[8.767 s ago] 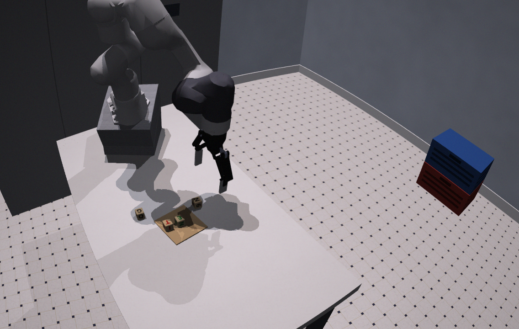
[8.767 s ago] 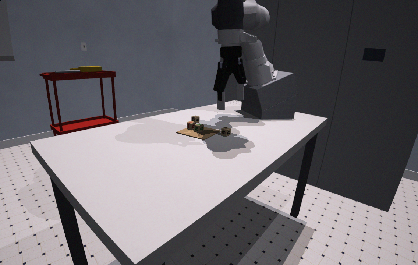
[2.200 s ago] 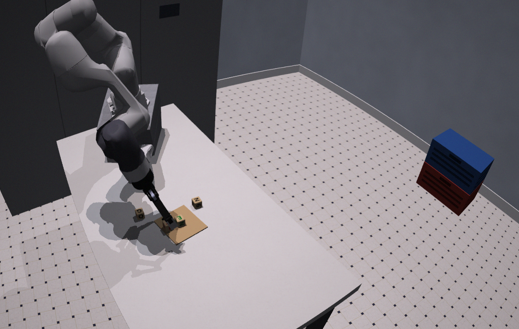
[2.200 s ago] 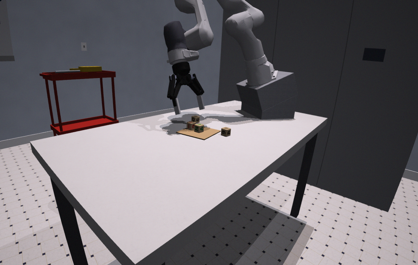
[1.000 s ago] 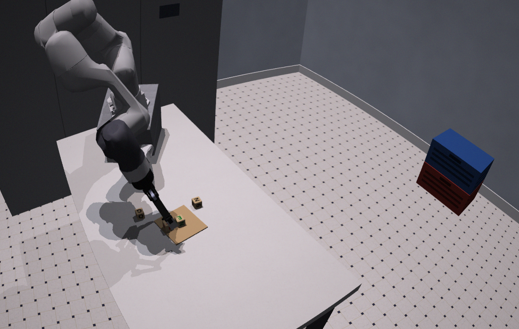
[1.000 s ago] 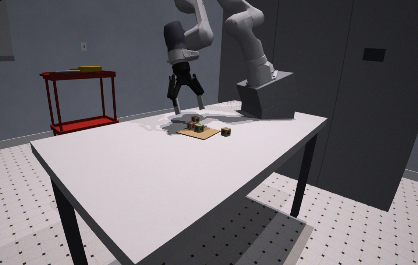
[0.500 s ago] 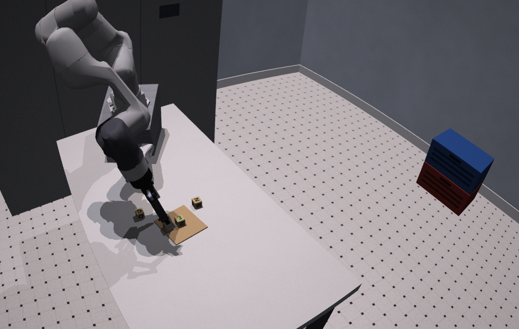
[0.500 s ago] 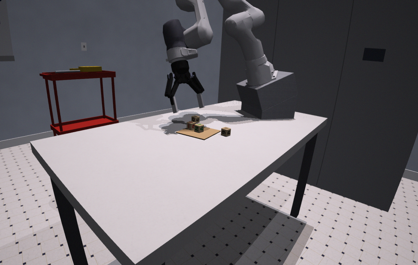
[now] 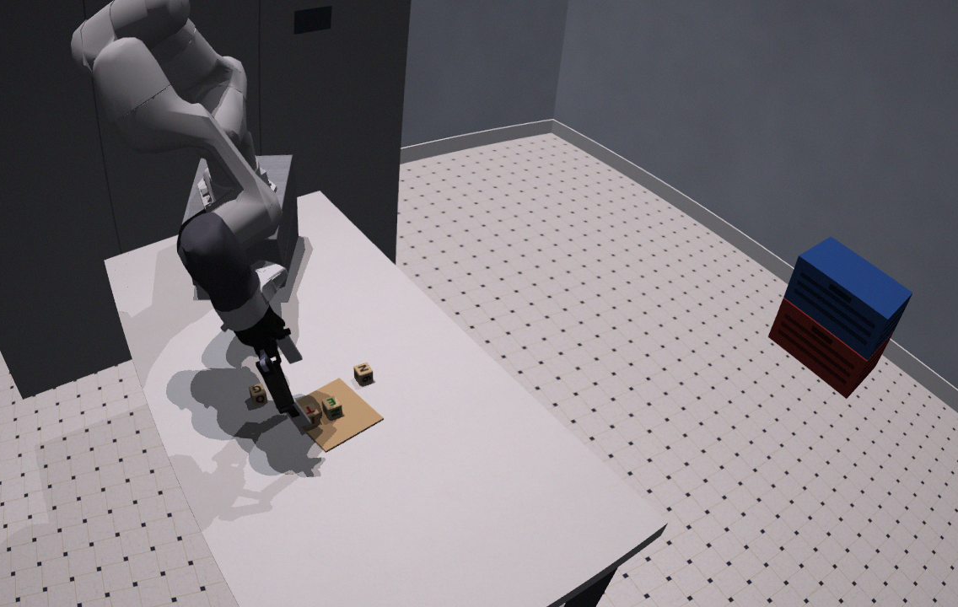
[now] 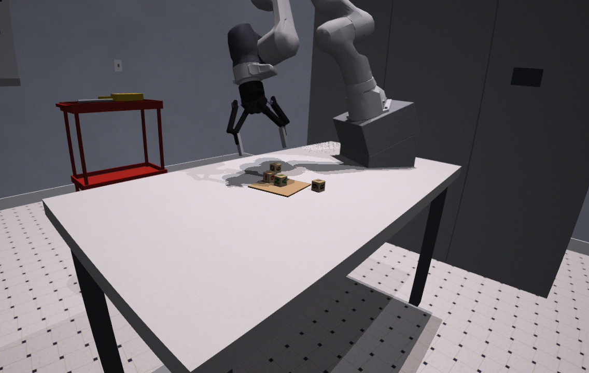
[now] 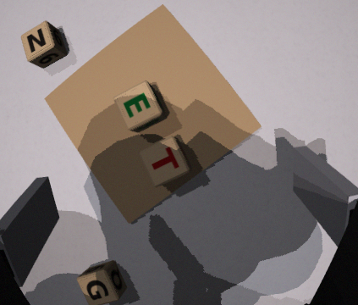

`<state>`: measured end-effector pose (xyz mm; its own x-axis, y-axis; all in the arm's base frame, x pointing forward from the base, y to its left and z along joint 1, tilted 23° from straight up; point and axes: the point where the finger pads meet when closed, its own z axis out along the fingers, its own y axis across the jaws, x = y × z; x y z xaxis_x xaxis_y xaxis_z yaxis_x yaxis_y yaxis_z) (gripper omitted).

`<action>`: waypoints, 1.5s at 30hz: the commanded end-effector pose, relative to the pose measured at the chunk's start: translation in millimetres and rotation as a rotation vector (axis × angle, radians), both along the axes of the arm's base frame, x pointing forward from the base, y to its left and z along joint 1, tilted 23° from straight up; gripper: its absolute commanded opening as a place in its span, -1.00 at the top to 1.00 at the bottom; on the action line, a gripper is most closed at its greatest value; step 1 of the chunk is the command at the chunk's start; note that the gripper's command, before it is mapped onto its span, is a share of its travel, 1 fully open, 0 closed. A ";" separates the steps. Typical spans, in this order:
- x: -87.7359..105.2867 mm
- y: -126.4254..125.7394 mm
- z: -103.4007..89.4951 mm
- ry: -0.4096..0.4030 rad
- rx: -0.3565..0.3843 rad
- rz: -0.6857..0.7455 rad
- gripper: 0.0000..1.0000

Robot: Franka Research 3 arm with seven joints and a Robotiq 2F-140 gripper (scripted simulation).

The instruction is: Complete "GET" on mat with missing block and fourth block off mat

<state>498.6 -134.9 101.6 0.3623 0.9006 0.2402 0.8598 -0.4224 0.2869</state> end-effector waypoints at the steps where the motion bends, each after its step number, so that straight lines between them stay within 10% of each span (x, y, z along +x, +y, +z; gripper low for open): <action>1: 0.0 -1.1 2.8 0.009 0.052 -0.129 -1.00; 45: -5.1 -14.6 31.9 0.060 0.342 -0.846 -1.00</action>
